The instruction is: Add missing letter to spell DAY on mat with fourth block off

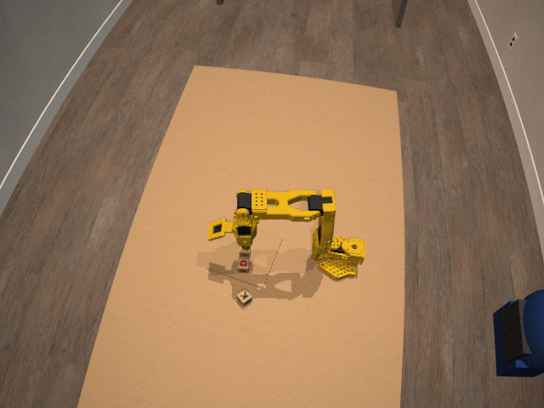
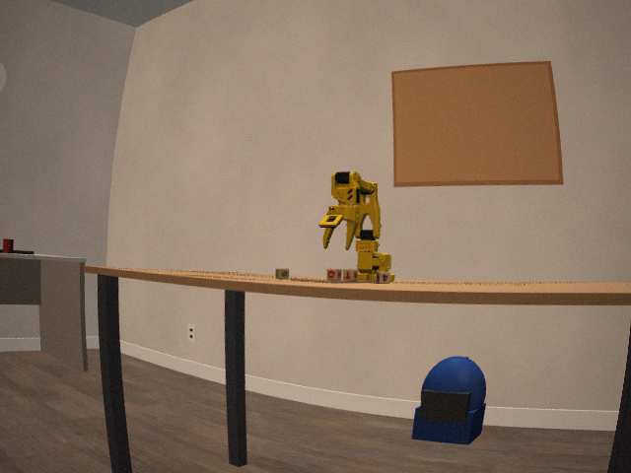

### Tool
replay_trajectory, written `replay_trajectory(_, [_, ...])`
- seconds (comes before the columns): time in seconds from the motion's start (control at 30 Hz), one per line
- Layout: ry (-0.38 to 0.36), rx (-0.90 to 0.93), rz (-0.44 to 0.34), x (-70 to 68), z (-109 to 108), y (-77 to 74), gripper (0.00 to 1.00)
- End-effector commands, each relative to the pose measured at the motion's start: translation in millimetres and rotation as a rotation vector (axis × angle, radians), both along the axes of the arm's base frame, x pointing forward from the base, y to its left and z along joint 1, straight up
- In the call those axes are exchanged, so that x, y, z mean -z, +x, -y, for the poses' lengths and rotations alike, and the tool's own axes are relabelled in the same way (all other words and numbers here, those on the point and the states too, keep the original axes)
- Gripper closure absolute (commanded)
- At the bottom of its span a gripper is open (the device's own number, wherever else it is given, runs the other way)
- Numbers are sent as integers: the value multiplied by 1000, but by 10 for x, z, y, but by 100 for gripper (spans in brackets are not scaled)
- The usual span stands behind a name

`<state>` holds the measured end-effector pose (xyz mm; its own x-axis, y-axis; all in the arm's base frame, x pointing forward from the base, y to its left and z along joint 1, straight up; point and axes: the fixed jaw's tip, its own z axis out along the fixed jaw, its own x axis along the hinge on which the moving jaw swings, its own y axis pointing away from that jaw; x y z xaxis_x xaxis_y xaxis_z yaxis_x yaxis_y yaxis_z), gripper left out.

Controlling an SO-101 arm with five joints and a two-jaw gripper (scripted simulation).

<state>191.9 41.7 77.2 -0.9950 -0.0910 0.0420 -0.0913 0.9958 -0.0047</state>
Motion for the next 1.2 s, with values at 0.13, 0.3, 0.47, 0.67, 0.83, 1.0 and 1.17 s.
replay_trajectory(0.13, [12, 145, 111, -153, 280, 191, 68])
replay_trajectory(0.3, [1, 346, 126, -144, 730, 274, 68])
replay_trajectory(0.47, [-8, 473, 136, -134, 1028, 274, 68])
replay_trajectory(0.67, [-23, 653, 148, -118, 1457, 202, 68])
replay_trajectory(0.83, [-26, 693, 151, -113, 1552, 174, 68])
replay_trajectory(1.0, [-26, 693, 151, -113, 1552, 174, 68])
replay_trajectory(1.17, [-26, 693, 151, -113, 1552, 174, 68])
